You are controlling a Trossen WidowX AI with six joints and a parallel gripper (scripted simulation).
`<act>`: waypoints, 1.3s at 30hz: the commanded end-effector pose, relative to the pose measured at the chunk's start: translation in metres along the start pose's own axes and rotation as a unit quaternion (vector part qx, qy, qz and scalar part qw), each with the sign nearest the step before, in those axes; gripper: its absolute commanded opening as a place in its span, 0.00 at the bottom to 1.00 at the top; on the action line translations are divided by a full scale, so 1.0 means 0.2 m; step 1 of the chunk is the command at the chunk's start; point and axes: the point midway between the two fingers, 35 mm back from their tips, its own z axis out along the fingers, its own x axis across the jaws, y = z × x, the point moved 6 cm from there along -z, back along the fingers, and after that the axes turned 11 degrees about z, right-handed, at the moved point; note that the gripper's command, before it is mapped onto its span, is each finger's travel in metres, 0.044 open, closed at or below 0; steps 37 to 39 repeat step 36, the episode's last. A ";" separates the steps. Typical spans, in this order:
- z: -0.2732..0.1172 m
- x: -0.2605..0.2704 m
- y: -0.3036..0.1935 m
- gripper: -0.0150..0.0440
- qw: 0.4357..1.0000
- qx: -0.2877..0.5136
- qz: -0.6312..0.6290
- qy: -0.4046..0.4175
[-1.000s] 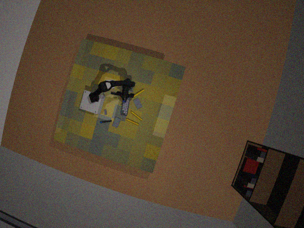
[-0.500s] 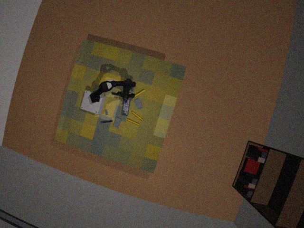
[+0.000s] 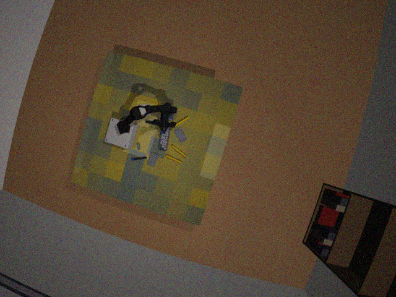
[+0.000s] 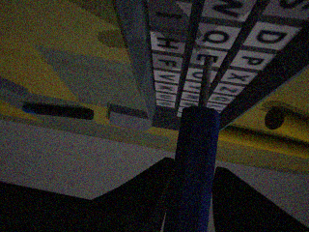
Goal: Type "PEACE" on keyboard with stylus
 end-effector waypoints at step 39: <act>-0.07 -0.02 -0.14 0.39 1.000 0.002 -0.002 0.001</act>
